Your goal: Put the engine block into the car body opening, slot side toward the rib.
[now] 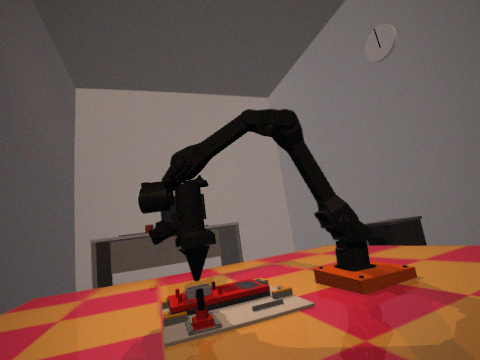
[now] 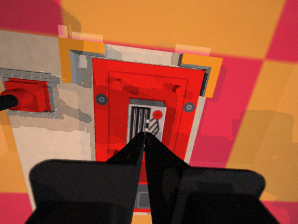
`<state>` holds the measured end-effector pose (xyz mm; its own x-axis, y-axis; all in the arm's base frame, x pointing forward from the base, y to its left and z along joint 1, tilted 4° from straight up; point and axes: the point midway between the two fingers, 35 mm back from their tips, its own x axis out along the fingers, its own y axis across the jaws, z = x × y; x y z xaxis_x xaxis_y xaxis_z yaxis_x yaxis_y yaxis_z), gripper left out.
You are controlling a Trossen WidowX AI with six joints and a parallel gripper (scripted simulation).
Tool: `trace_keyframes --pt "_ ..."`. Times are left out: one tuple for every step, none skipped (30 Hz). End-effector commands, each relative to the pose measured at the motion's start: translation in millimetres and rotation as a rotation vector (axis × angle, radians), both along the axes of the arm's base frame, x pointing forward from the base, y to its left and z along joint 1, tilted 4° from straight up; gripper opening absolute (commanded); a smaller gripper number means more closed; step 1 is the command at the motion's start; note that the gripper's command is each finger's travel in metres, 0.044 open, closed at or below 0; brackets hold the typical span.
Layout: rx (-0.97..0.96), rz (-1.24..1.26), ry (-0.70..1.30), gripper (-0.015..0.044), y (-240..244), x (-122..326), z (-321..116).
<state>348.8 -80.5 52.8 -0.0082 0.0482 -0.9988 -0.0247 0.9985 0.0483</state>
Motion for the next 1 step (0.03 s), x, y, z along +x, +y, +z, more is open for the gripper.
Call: trace_keyframes --pt "-0.004 0.004 0.001 0.0053 -0.6 -0.4 0.4"
